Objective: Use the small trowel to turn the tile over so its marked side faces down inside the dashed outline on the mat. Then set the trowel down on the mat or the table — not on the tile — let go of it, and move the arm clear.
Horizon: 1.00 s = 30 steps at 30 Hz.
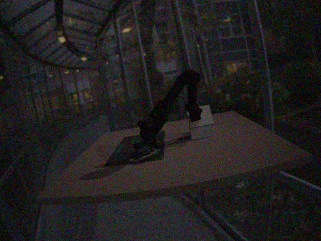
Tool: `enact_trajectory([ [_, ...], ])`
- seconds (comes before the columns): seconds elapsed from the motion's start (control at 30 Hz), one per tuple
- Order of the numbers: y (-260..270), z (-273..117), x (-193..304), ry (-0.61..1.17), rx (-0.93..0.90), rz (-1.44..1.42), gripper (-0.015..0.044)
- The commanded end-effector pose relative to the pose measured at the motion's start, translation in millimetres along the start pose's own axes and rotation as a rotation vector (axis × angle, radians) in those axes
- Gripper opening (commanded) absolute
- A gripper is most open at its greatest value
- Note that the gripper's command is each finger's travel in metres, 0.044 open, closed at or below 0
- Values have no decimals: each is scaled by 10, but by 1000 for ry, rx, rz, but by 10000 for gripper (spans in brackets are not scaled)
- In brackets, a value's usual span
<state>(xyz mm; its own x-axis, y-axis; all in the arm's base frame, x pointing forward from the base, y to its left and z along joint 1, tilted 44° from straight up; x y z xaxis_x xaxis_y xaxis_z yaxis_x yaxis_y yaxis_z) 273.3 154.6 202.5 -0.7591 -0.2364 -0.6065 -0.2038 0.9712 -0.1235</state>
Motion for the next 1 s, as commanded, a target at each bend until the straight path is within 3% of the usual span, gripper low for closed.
enact_trajectory([
  [0.0, 10, 109, 34, 16, 0, -11, 300],
  [0.7, -2, 409, 55, 16, 0, -12, 300],
  [0.87, -2, 409, 55, 16, 0, -12, 169],
  [0.97, -2, 409, 55, 16, 0, -12, 149],
])
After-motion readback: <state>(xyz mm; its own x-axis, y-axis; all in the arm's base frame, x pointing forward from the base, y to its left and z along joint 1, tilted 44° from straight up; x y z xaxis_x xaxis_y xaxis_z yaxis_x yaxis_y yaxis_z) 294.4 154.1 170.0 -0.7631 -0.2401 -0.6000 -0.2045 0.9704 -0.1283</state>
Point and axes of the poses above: the point midway between the two fingers, 35 mm back from their tips, its own z axis out along the fingers, its own y axis across the jaws, x = y × z, the point moved 7 cm from there along -z, back along the fingers, and after that the axes turned 13 degrees about z, right-handed, at the moved point
